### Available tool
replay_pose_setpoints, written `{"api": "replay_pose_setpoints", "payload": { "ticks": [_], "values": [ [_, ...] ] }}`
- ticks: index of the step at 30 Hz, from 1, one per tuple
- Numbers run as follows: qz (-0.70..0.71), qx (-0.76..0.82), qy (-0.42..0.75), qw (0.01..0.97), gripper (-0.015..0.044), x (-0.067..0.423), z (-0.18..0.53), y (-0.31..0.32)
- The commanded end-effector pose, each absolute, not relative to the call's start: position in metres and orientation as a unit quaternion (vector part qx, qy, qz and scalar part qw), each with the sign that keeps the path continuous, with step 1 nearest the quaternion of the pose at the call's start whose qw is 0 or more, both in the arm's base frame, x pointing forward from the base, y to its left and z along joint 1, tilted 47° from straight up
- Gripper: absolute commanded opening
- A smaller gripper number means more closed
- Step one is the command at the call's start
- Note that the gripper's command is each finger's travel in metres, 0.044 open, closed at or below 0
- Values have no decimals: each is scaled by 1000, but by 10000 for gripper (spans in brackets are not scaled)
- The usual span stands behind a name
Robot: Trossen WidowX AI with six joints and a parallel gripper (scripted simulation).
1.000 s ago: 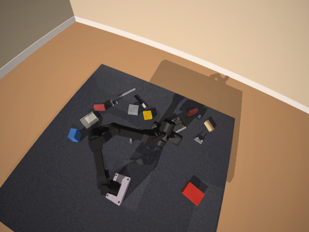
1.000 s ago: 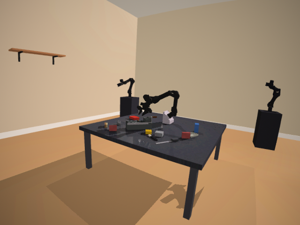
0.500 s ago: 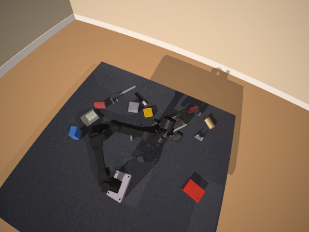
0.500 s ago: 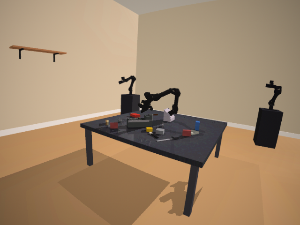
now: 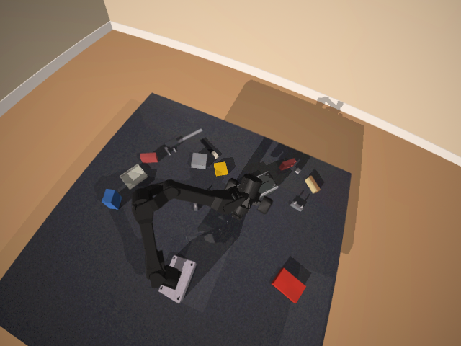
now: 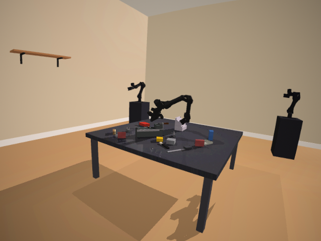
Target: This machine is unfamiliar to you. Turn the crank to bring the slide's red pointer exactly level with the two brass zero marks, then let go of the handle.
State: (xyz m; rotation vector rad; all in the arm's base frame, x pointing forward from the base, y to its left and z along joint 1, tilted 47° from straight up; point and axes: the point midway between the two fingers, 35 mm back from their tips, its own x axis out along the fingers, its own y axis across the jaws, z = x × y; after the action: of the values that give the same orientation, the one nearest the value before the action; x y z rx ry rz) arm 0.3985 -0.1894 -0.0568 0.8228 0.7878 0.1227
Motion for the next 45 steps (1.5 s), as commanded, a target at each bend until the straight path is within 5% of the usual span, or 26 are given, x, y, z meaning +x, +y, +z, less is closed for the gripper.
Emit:
{"api": "replay_pose_setpoints", "payload": {
  "ticks": [1, 14, 31, 45],
  "values": [
    [58, 389, 373, 840, 131, 398, -57, -190],
    [58, 389, 373, 840, 440, 398, -57, -190],
    [58, 389, 373, 840, 0, 398, -57, -190],
    [58, 389, 373, 840, 0, 399, -57, -189]
  ]
}}
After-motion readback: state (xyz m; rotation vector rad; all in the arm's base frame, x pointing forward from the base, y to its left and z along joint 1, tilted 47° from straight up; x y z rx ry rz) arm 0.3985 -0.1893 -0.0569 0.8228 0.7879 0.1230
